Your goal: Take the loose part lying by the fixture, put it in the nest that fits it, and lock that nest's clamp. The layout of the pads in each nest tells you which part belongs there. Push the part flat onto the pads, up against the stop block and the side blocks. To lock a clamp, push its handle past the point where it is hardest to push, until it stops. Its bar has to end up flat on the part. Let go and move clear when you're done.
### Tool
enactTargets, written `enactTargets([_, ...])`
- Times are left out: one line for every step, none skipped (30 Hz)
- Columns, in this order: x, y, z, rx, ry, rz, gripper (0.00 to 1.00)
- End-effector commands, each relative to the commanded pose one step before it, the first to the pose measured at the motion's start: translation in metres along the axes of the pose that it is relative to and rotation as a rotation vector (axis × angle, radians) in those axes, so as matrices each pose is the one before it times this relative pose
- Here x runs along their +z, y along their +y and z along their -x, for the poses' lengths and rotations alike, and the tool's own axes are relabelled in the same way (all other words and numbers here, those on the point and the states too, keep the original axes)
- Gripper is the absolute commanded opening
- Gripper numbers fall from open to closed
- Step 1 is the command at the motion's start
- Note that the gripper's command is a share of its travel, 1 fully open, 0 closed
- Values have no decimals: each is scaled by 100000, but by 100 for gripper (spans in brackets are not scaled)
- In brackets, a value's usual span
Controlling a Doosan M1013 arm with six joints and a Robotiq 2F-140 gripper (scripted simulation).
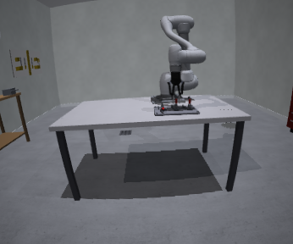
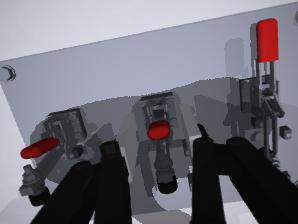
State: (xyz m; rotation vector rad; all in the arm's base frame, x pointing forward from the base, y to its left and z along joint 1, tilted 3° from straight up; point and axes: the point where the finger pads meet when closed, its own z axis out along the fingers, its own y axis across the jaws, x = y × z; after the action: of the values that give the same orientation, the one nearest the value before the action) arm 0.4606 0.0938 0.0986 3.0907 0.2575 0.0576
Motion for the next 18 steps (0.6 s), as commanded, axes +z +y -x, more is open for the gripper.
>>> enactTargets([18, -3, 1, -2, 2, -18, 35])
enactTargets([0, 0, 0, 0, 0, 0, 35])
enactTargets([0, 0, 0, 0, 0, 0, 35])
enactTargets([0, 0, 0, 0, 0, 0, 35])
enactTargets([0, 0, 0, 0, 0, 0, 35])
enactTargets([0, 0, 0, 0, 0, 0, 35])
enactTargets([0, 0, 0, 0, 0, 0, 35])
enactTargets([0, 0, 0, 0, 0, 0, 35])
enactTargets([0, 0, 0, 0, 0, 0, 35])
enactTargets([0, 0, 0, 0, 0, 0, 35])
enactTargets([0, 0, 0, 0, 0, 0, 35])
enactTargets([0, 0, 0, 0, 0, 0, 35])
enactTargets([0, 0, 0, 0, 0, 0, 35])
enactTargets([0, 0, 0, 0, 0, 0, 35])
enactTargets([0, 0, 0, 0, 0, 0, 10])
enactTargets([0, 0, 0, 0, 0, 0, 10])
enactTargets([0, 0, 0, 0, 0, 0, 10])
enactTargets([0, 0, 0, 0, 0, 0, 10])
